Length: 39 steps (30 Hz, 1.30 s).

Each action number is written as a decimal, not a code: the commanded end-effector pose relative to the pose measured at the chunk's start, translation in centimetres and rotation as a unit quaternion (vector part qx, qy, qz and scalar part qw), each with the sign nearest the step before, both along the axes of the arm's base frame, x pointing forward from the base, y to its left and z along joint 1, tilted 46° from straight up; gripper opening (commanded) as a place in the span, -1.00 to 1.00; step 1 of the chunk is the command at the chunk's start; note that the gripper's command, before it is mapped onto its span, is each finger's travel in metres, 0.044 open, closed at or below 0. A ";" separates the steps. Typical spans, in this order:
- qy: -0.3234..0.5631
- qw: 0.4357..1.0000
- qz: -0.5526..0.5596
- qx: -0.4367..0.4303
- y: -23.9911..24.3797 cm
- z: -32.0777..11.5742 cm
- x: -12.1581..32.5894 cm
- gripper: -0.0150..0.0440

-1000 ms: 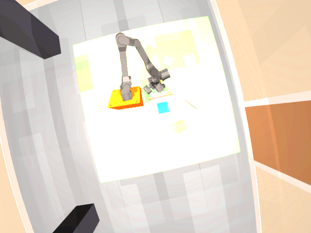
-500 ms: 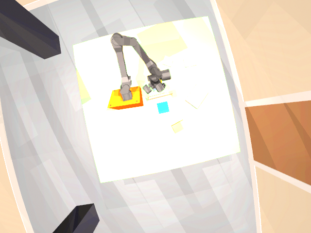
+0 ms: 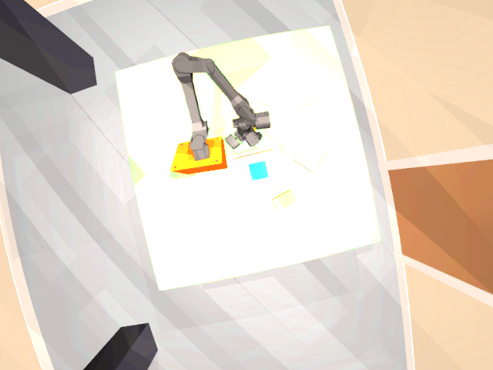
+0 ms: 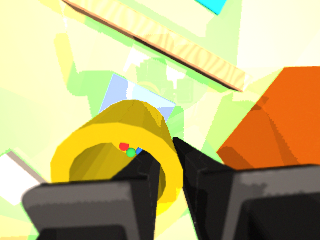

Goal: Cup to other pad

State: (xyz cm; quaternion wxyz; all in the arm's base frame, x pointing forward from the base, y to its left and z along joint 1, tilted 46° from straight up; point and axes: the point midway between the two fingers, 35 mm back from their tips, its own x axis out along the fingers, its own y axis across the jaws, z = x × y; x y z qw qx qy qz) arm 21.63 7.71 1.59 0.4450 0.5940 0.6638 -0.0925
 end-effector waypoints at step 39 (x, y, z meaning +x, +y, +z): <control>-0.003 1.000 -0.001 0.000 -3.5 -3.4 0.1 -0.49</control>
